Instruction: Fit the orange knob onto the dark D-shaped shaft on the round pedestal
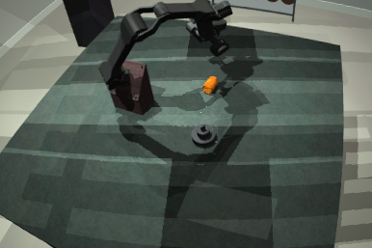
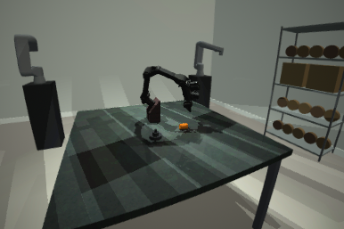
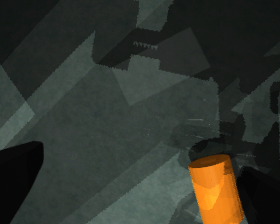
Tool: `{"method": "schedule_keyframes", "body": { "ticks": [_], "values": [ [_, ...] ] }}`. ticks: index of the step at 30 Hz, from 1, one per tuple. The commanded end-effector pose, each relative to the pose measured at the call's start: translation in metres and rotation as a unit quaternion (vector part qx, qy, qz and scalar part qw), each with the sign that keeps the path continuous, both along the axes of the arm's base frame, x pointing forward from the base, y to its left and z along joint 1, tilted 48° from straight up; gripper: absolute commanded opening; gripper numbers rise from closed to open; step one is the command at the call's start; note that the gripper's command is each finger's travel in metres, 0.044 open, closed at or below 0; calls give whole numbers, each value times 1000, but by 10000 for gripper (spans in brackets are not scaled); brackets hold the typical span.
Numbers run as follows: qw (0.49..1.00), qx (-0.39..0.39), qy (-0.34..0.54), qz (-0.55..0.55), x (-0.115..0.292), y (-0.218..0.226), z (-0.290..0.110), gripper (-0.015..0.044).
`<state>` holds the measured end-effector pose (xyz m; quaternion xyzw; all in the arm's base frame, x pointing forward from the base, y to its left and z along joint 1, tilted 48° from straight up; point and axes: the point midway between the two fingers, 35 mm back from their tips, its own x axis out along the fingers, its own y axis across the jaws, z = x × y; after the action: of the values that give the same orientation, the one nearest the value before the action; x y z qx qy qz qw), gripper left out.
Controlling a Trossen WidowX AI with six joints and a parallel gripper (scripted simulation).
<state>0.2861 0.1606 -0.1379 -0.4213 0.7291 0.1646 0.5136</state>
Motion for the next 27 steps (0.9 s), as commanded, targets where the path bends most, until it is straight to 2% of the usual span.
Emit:
{"method": "schedule_keyframes", "body": {
  "ticks": [1,11,15,27],
  "values": [
    [968,-134,111,180,11,-74,-11,440],
    [962,-145,123,195,13,-80,-11,440],
    [962,-145,123,195,12,-96,-27,440],
    [962,-145,123,195,11,-106,-38,440]
  ]
}}
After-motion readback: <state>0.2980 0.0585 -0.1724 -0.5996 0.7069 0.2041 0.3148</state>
